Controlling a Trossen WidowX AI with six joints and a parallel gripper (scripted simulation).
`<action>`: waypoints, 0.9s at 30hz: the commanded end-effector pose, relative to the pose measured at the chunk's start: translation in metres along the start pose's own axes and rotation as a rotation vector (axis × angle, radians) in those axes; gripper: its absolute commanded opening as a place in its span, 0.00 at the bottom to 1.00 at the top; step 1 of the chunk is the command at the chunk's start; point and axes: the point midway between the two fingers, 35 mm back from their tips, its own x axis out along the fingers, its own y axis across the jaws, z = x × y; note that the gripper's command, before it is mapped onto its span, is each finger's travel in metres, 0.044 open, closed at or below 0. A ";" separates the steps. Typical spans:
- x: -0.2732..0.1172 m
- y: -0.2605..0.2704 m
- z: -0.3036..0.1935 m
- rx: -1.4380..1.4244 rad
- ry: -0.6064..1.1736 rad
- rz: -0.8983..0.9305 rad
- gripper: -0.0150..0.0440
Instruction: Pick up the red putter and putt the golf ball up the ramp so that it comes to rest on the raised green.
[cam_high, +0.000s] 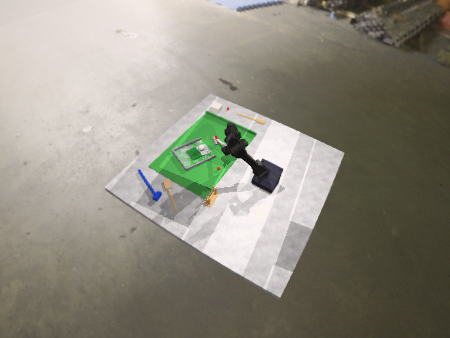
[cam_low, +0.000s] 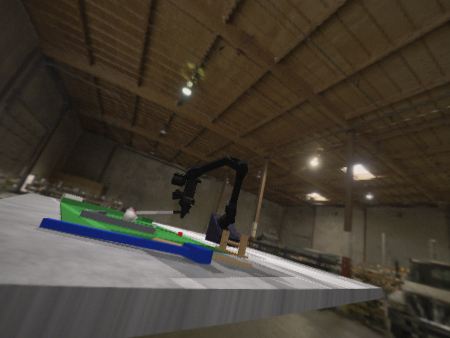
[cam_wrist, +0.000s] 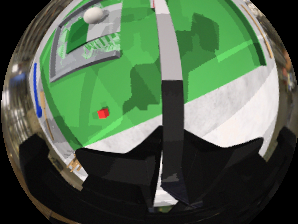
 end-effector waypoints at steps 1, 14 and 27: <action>-0.016 0.003 0.003 -0.003 -0.016 0.002 0.25; -0.049 0.003 0.001 0.003 -0.011 0.005 0.25; -0.049 0.003 0.001 0.003 -0.011 0.005 0.25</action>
